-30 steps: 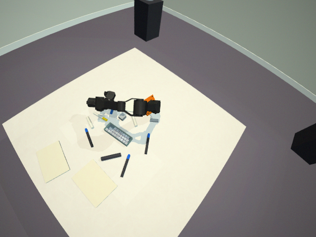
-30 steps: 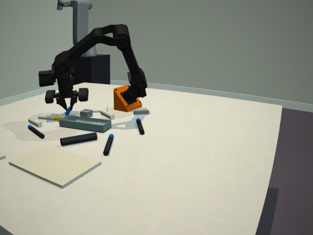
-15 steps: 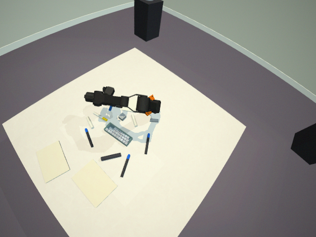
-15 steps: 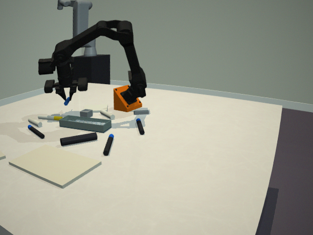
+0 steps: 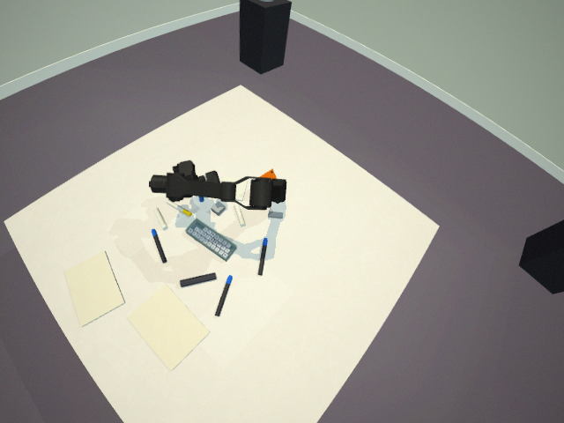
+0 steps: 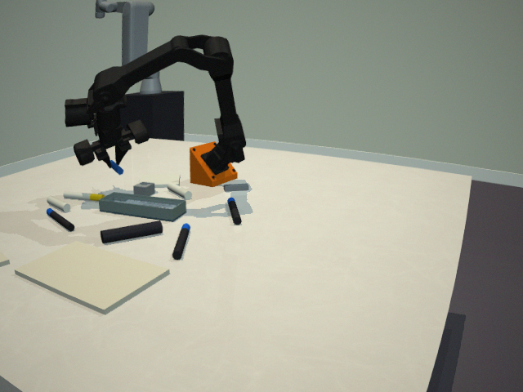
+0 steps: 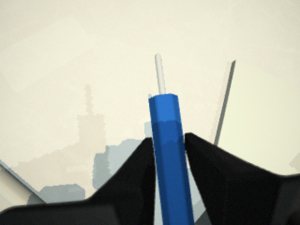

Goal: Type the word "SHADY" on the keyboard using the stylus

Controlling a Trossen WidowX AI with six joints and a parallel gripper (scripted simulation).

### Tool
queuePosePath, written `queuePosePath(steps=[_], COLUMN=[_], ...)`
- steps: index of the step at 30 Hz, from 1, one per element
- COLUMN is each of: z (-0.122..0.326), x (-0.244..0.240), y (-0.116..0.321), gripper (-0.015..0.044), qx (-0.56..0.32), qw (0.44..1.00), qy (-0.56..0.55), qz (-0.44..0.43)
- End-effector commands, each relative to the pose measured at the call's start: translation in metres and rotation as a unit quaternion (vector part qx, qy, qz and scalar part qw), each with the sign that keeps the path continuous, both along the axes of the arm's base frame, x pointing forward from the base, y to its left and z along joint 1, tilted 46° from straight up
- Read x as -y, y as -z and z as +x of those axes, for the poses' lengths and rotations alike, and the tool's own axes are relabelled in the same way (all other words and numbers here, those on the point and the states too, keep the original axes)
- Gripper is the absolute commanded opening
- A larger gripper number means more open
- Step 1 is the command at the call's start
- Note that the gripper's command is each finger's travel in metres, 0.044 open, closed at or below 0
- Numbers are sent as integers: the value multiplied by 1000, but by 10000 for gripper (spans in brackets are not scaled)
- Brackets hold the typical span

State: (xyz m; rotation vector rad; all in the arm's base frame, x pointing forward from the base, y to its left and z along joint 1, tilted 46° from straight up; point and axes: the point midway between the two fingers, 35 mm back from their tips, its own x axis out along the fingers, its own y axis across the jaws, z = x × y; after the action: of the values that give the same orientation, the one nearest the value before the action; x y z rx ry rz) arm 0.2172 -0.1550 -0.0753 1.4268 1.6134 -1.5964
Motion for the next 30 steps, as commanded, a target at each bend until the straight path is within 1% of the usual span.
queuePosePath(steps=[1, 8, 15, 22, 30], z=[7, 17, 26, 34, 43], x=[-1, -5, -11, -18, -26], y=[-9, -23, -37, -51, -68], gripper=[0, 0, 0, 0, 0], qx=[27, 67, 99, 124, 143], qw=[996, 973, 929, 865, 770], qy=[-83, -218, -350, -476, -606], qz=[13, 41, 70, 100, 135])
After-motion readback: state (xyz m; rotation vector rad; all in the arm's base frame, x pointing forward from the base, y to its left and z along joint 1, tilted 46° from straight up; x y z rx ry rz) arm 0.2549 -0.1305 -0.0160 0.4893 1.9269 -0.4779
